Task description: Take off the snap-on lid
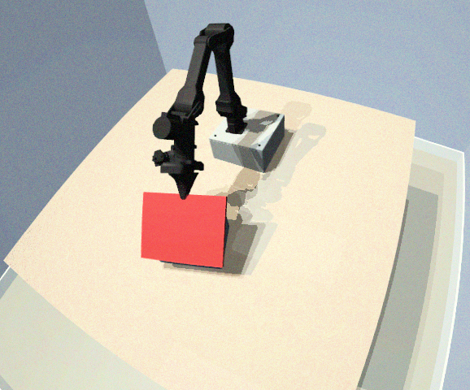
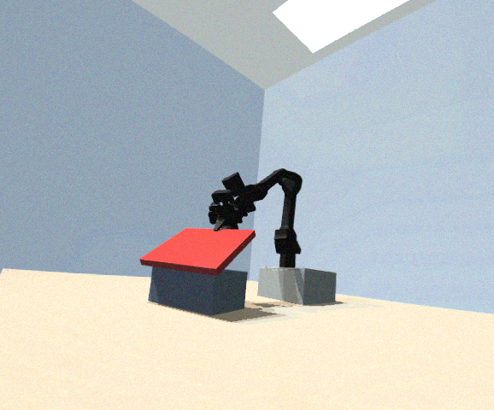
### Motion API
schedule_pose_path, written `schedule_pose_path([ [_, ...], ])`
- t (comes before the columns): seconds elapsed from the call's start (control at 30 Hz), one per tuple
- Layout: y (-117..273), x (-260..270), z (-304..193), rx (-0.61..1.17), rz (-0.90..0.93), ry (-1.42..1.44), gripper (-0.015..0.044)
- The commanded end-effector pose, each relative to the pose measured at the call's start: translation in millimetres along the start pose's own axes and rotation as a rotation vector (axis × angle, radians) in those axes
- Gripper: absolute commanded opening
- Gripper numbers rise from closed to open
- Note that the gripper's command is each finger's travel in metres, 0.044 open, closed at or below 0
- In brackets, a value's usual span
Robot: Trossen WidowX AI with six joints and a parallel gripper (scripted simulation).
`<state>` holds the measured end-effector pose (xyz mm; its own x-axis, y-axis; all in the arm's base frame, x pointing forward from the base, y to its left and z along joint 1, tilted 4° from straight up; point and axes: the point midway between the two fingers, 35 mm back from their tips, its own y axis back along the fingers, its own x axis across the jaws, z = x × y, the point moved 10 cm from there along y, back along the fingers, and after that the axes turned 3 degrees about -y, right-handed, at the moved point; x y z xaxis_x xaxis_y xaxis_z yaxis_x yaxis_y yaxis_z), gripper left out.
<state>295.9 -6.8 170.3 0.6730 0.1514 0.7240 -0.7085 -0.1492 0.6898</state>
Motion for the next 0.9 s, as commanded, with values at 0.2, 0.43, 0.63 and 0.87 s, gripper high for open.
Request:
schedule_pose_path([
  [0.2, 12.3, 17.7, 0.3, -0.007, 0.03, 0.001, 0.0],
  [0.43, 18.3, 24.5, -0.1, -0.007, 0.03, 0.001, 0.0],
  [0.63, 23.5, 30.4, -0.5, -0.007, 0.03, 0.001, 0.0],
  [0.87, 29.6, 37.2, -0.9, -0.007, 0.03, 0.001, 0.0],
])
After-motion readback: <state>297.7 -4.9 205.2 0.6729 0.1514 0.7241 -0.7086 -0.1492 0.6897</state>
